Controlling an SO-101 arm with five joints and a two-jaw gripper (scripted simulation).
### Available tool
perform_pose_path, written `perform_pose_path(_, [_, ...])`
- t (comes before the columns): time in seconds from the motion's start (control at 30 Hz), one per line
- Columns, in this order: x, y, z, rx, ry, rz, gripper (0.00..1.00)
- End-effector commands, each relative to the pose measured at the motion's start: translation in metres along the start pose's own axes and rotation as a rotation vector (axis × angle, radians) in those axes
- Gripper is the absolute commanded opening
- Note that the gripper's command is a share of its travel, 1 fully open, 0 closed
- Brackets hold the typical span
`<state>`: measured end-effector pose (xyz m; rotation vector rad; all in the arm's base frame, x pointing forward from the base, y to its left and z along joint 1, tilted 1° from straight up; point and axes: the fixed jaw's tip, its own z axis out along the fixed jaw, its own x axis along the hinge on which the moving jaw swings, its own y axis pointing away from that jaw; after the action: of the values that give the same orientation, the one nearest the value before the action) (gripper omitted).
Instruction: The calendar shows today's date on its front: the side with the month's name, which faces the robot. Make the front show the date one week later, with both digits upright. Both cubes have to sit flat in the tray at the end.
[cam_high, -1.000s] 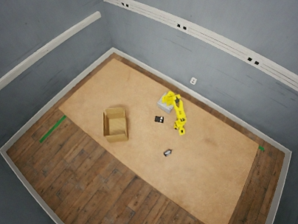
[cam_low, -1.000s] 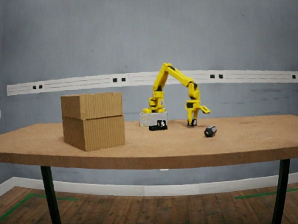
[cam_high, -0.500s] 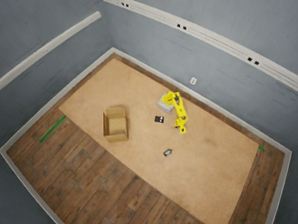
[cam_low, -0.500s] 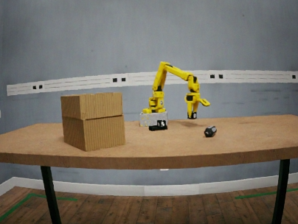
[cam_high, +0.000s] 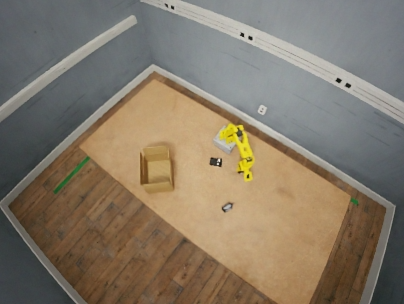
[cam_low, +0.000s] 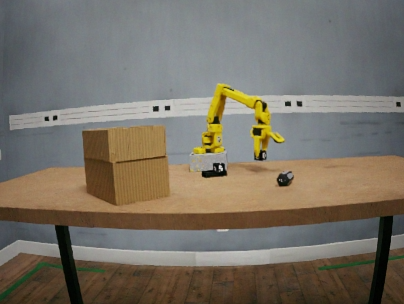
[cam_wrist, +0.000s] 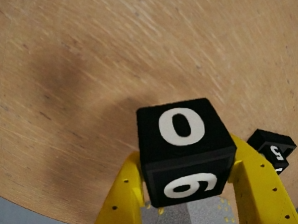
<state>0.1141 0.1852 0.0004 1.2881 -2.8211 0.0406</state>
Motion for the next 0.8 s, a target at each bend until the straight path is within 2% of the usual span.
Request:
perform_pose_path(0.0, [-0.002,0.003,-0.008,-0.003,-0.020,-0.006,0.00])
perform_pose_path(0.43, [-0.002,0.003,-0.018,-0.003,-0.020,-0.006,0.00])
perform_pose_path(0.73, [-0.002,0.003,-0.019,-0.003,-0.020,-0.006,0.00])
perform_pose_path(0.77, [-0.005,0.004,-0.027,-0.009,-0.060,-0.006,0.00])
